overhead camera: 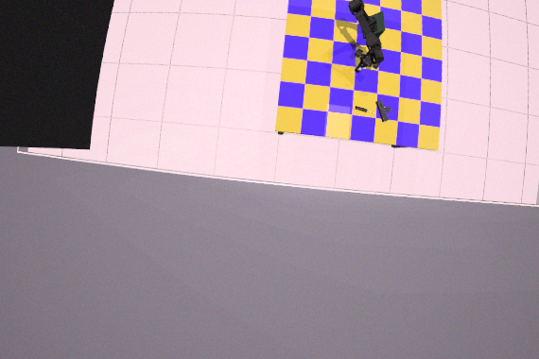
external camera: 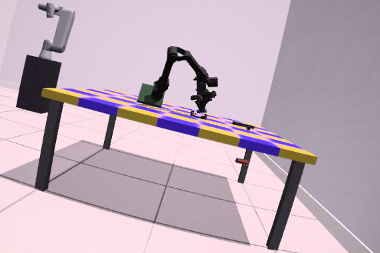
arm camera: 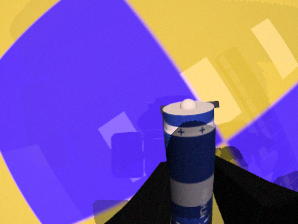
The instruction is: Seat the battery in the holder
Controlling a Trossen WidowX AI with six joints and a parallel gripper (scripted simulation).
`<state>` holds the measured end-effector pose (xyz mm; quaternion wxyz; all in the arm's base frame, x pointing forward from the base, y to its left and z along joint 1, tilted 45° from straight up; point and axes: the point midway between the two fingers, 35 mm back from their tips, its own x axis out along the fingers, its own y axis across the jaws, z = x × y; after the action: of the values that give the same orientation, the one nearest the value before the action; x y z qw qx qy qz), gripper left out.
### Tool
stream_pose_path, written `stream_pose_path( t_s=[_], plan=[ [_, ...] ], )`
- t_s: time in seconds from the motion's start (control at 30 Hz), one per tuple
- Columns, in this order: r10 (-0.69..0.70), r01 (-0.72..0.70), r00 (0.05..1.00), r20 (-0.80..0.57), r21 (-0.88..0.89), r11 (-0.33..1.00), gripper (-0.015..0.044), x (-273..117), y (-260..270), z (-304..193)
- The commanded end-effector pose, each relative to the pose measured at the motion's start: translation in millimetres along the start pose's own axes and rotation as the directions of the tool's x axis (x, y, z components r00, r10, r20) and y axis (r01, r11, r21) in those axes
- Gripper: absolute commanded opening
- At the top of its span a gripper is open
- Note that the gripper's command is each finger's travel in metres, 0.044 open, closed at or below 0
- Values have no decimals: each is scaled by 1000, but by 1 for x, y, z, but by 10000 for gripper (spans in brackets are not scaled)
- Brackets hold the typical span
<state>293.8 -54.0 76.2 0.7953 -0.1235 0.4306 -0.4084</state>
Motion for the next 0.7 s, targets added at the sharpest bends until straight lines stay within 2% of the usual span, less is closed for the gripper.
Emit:
stream_pose_path(
  t_s=[0.0,0.67],
  plan=[
    [2,-2,1000,26,-3,1000,72,1,0,-1],
    [10,-8,990,138,-10,1000,72,8,1,-6]
  ],
)
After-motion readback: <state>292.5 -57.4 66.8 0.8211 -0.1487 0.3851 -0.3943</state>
